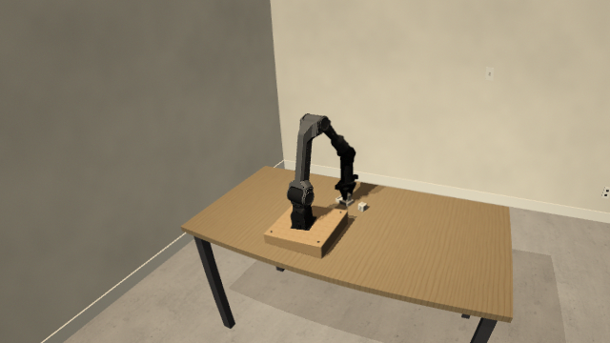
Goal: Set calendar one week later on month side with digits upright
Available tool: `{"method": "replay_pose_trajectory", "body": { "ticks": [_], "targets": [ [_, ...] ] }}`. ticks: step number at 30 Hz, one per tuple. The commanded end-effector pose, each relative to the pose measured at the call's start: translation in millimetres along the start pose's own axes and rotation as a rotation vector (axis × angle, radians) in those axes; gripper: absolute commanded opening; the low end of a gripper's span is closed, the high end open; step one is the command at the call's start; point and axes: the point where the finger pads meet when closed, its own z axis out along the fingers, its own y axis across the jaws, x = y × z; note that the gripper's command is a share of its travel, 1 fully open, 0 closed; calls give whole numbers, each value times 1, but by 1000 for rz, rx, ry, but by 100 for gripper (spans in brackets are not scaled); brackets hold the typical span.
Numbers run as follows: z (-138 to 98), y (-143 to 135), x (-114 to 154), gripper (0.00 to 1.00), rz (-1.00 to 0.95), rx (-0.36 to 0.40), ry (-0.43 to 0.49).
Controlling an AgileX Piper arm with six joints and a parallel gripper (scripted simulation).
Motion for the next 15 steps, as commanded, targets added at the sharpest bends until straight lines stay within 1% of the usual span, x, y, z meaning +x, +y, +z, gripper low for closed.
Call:
{"method": "replay_pose_trajectory", "body": {
  "ticks": [1,15],
  "targets": [
    [1,0,0,33,-1,1,0],
    [9,-1,0,33,-1,2,0]
  ]
}}
